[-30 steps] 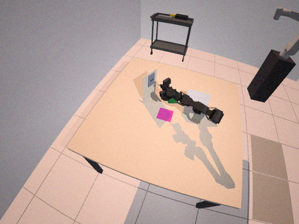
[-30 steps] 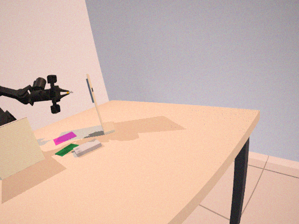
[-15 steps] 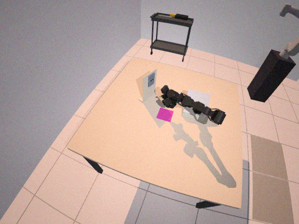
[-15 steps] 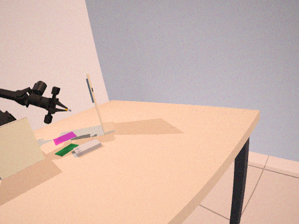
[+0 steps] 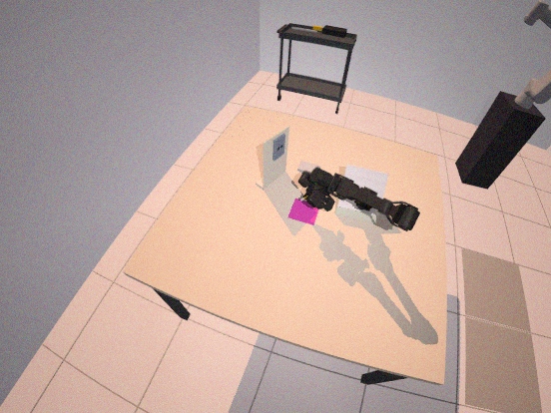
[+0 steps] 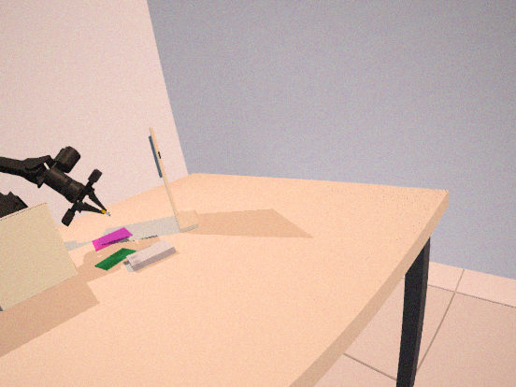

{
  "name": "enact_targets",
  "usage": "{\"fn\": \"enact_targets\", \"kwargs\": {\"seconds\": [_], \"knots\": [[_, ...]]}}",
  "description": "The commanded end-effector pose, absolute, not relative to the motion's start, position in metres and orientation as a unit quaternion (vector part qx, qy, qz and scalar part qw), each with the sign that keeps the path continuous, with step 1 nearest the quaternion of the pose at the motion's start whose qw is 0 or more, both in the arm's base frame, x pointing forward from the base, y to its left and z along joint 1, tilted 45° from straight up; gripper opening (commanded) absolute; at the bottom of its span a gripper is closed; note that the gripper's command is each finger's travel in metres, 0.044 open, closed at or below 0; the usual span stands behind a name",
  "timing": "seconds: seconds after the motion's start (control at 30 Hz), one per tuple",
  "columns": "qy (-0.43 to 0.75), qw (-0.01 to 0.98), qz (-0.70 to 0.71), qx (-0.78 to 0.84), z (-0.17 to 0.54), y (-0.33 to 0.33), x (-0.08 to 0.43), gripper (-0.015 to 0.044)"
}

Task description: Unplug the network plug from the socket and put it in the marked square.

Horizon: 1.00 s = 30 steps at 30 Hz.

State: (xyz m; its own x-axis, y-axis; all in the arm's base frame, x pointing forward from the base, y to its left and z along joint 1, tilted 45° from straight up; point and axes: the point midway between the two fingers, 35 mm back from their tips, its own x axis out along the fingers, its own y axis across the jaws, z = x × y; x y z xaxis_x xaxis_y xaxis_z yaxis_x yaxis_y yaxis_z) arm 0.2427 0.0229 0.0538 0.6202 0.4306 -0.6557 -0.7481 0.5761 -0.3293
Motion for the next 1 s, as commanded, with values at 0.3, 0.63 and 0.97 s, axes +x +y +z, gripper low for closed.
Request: {"fn": "enact_targets", "kwargs": {"seconds": [0.3, 0.63, 0.97], "knots": [[0.256, 0.844, 0.367, -0.296, 0.048, 0.034, 0.239, 0.0000], [0.257, 0.843, 0.368, -0.297, 0.039, 0.042, 0.241, 0.0000], [0.257, 0.843, 0.368, -0.297, 0.031, 0.049, 0.242, 0.0000]]}}
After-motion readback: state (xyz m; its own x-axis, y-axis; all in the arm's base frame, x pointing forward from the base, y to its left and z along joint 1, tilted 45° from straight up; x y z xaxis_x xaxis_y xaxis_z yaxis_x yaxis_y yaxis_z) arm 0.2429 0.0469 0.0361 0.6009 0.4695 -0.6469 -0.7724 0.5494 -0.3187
